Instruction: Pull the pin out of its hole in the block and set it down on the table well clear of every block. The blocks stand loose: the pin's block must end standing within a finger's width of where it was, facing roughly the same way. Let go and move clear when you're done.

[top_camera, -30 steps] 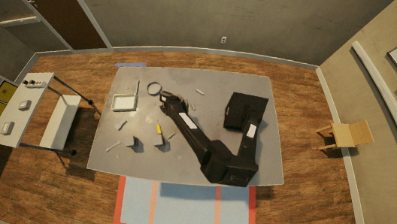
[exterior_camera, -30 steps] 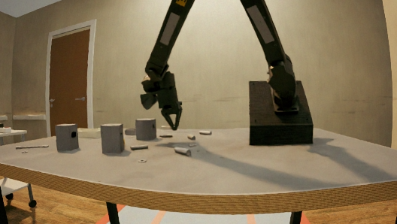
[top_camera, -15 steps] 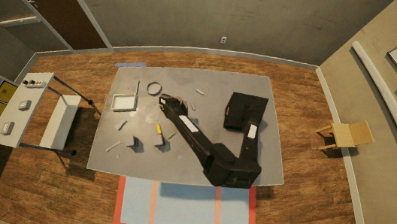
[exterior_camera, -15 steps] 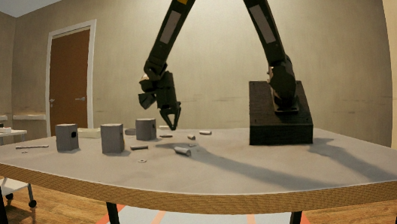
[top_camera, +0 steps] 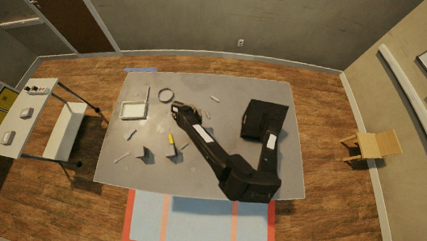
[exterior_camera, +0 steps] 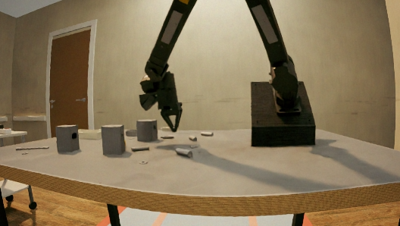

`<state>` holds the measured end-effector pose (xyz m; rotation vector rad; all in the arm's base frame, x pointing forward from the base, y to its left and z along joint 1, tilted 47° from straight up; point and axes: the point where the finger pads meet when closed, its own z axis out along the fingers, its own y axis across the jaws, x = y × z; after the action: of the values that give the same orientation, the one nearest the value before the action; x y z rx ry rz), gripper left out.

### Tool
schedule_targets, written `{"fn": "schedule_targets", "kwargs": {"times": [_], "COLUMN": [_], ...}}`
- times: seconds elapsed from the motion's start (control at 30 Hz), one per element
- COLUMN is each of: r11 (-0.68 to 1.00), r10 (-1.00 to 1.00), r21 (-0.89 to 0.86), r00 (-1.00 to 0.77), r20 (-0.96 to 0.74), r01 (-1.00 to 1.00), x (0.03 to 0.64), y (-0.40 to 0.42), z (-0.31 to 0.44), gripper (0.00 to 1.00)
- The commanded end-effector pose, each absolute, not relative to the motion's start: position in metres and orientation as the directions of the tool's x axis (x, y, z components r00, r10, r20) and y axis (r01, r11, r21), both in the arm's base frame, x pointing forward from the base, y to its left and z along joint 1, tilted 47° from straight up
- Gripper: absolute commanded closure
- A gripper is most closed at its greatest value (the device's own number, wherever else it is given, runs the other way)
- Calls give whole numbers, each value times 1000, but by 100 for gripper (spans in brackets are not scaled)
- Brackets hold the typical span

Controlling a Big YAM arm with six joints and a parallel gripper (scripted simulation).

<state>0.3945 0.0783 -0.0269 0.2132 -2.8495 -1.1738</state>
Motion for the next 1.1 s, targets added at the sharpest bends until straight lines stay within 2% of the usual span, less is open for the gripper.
{"fn": "schedule_targets", "kwargs": {"times": [0.0,1.07], "r11": [702,701], "r10": [-159,-160], "r21": [700,701], "r00": [-987,-987], "r20": [-26,-22], "r01": [-132,-129], "x": [396,396], "y": [88,100], "z": [-17,-27], "gripper": [100,100]}}
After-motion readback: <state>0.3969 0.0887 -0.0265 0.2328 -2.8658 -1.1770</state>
